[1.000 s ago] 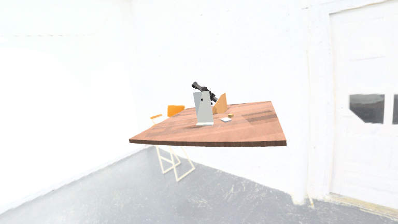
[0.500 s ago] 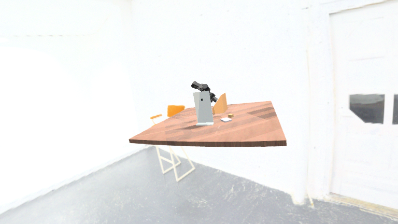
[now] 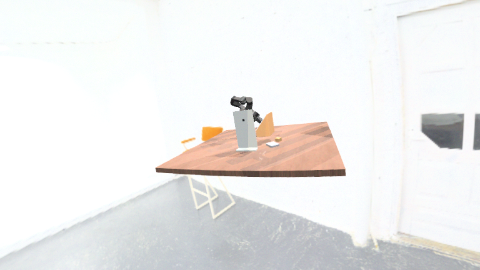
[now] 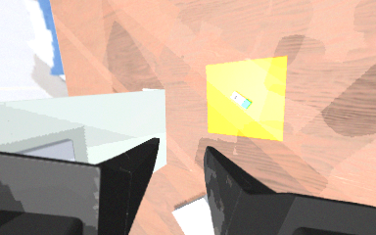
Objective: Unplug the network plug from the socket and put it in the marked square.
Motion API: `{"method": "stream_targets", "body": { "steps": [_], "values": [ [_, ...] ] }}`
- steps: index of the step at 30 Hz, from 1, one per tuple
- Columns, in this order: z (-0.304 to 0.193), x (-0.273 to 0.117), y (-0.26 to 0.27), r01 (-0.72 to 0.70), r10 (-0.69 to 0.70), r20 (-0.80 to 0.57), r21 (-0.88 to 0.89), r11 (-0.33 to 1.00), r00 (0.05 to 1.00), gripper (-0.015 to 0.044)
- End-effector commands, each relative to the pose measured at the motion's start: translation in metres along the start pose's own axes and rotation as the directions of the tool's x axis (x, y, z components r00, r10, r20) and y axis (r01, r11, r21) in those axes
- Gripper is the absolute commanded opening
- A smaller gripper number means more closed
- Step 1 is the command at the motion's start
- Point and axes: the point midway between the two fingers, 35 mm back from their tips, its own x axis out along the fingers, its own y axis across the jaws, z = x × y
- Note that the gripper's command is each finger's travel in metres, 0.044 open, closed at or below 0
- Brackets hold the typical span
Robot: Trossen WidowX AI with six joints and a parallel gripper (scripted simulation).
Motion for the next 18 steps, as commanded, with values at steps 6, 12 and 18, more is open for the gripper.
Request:
{"method": "stream_targets", "body": {
  "steps": [6,12,18],
  "values": [
    [0.003,-0.020,0.013,-0.012,0.011,0.016,0.003,1.000,1.000,0.0156],
    [0.007,-0.033,0.021,-0.023,0.022,0.025,0.007,1.000,0.999,0.0156],
    [0.007,-0.033,0.021,-0.023,0.023,0.026,0.007,1.000,0.999,0.0287]
  ]
}}
